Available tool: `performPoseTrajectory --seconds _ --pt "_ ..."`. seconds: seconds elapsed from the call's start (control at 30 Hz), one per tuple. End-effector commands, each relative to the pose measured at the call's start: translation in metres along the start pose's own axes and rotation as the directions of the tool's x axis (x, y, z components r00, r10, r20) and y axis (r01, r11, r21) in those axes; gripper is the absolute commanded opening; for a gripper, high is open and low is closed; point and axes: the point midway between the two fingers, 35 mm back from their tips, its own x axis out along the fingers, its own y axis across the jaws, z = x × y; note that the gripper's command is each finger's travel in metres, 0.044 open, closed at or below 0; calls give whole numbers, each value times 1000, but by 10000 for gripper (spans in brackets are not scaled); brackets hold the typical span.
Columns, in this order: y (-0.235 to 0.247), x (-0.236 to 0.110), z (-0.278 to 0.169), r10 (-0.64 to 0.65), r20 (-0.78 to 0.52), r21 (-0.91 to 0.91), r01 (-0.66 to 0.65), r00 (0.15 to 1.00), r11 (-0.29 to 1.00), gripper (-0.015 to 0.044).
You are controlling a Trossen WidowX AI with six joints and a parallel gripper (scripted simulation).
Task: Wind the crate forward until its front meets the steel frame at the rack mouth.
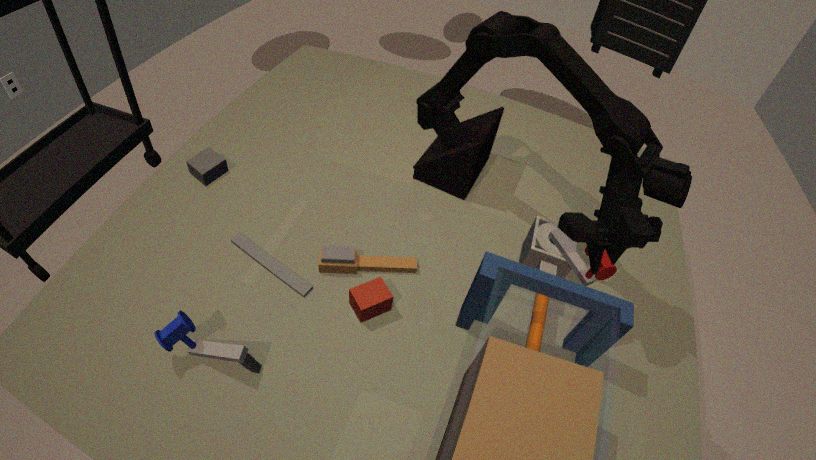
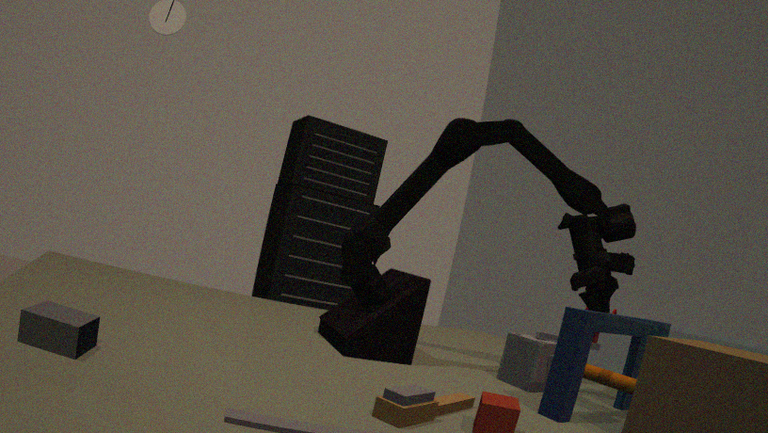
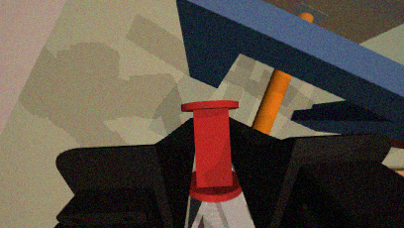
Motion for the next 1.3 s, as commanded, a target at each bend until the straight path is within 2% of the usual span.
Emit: performPoseTrajectory --seconds 0.0,1.27 --pt "20 -4 -9 42 -12 -16 -42 999 999 0" --pt "49 -17 -33 45 -13 -17 -45 999 999 0"
